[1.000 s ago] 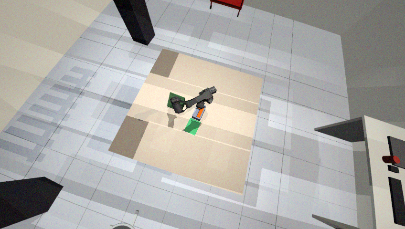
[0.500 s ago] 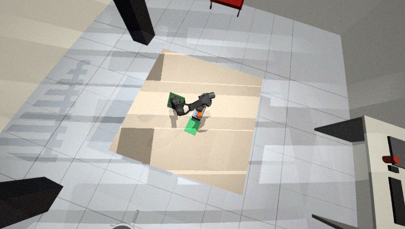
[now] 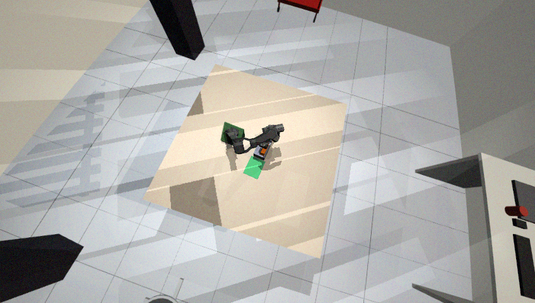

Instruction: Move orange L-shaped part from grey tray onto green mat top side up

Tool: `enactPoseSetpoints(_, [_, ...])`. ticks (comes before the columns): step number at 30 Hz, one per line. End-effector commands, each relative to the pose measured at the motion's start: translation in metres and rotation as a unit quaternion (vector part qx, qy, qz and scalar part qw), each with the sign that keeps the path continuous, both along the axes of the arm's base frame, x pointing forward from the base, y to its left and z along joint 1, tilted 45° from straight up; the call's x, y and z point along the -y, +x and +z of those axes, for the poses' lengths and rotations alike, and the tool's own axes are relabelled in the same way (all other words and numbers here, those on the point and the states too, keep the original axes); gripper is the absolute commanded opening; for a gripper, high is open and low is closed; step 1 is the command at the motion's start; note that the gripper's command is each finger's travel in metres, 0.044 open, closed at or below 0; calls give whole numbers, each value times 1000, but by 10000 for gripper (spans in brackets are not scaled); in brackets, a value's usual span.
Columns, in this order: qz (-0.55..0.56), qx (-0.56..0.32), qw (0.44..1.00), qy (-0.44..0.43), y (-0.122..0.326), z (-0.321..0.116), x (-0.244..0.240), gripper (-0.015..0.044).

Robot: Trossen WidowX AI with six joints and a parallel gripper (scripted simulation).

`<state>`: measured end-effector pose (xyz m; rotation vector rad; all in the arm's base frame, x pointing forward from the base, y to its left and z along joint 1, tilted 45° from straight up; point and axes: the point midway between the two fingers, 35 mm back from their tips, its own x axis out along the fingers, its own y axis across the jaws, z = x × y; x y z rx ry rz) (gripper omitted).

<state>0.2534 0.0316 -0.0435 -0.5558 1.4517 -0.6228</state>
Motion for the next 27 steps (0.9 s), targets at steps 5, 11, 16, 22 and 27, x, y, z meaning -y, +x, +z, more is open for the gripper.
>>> enactPoseSetpoints(5, [3,-2,1000,-5,-1,-9,11,180])
enactPoseSetpoints(11, [3,-2,1000,-5,-1,-10,13,180])
enactPoseSetpoints(16, [0,0,1000,2,-1,-11,9,180])
enactPoseSetpoints(22, [0,-1,1000,2,-1,-11,9,180])
enactPoseSetpoints(27, [2,-2,1000,-3,0,-9,-2,180])
